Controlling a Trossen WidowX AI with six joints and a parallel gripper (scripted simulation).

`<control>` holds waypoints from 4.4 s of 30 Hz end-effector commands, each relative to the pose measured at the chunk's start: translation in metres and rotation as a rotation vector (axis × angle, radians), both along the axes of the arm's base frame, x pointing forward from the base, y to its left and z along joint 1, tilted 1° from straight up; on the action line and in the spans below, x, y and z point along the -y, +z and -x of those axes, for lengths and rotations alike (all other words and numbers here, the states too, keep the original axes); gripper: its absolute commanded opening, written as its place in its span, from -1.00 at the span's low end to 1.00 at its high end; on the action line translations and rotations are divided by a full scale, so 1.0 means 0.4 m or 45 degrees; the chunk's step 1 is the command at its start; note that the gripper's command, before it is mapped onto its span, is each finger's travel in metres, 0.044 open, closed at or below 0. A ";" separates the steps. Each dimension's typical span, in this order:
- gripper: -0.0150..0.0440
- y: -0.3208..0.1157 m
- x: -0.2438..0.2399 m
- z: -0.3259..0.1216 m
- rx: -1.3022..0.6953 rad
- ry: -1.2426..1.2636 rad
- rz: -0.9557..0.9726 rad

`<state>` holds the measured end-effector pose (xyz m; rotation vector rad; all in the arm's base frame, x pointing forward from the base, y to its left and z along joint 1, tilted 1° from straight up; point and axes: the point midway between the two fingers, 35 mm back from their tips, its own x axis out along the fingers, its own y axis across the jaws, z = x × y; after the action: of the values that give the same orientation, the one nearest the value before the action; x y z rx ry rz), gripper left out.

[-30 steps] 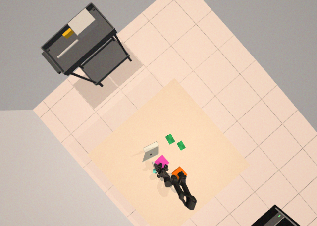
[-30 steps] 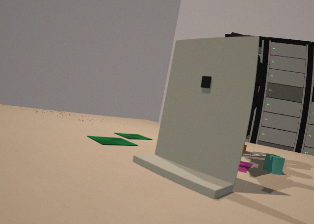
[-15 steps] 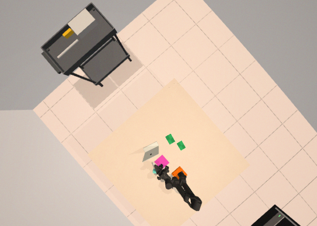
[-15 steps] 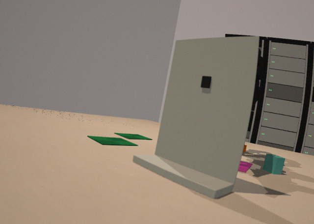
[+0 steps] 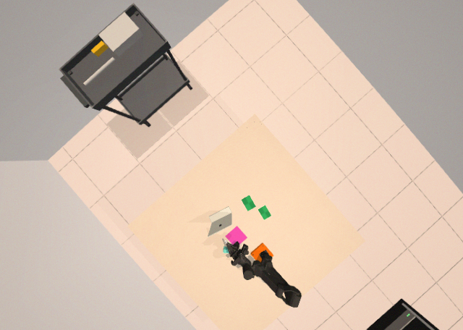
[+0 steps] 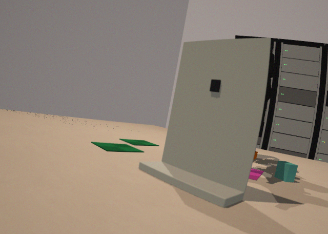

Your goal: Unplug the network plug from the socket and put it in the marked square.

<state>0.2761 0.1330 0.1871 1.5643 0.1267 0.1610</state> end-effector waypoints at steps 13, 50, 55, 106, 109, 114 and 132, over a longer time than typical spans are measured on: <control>-0.49 -0.009 0.000 0.004 -0.095 0.030 0.076; -0.49 -0.198 0.032 0.080 -0.864 0.254 0.381; -0.49 -0.215 0.044 0.109 -0.981 0.280 0.395; -0.49 -0.382 0.065 0.156 -1.160 0.315 0.404; -0.49 -0.384 0.065 0.156 -1.160 0.315 0.404; -0.49 -0.385 0.065 0.153 -1.160 0.315 0.404; -0.49 -0.389 0.066 0.144 -1.155 0.308 0.398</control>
<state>0.2187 0.1066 0.0315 1.2029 1.0043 -0.3775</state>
